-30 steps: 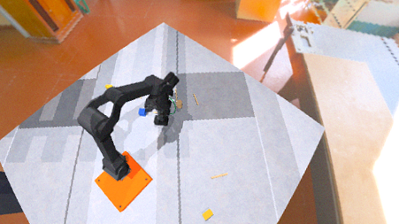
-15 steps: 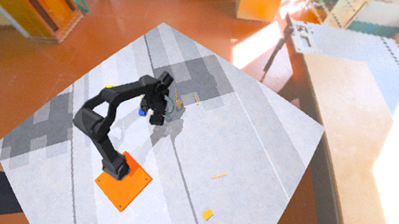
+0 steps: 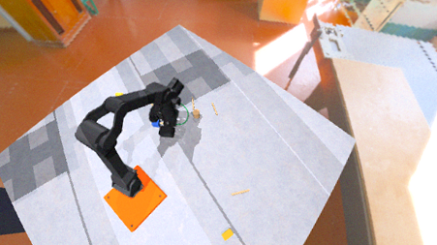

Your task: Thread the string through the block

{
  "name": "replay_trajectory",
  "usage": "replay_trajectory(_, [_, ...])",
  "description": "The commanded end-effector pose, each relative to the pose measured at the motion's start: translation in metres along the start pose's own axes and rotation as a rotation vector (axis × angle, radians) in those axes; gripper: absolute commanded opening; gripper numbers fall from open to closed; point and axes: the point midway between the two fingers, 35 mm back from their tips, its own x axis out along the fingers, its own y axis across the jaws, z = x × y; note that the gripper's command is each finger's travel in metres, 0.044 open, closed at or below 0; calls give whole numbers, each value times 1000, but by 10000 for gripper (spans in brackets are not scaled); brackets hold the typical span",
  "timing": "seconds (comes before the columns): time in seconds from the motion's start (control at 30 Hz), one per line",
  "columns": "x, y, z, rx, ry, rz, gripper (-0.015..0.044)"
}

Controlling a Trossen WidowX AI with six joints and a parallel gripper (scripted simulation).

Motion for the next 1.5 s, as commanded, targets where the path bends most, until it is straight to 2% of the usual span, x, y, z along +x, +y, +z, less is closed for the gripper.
replay_trajectory(0.0, [-1,2,2,5,8,0,0])
replay_trajectory(1.4, [-1,1,61,5,4,0,0])
replay_trajectory(1.47, [-1,0,59,-1,-1,-1,53])
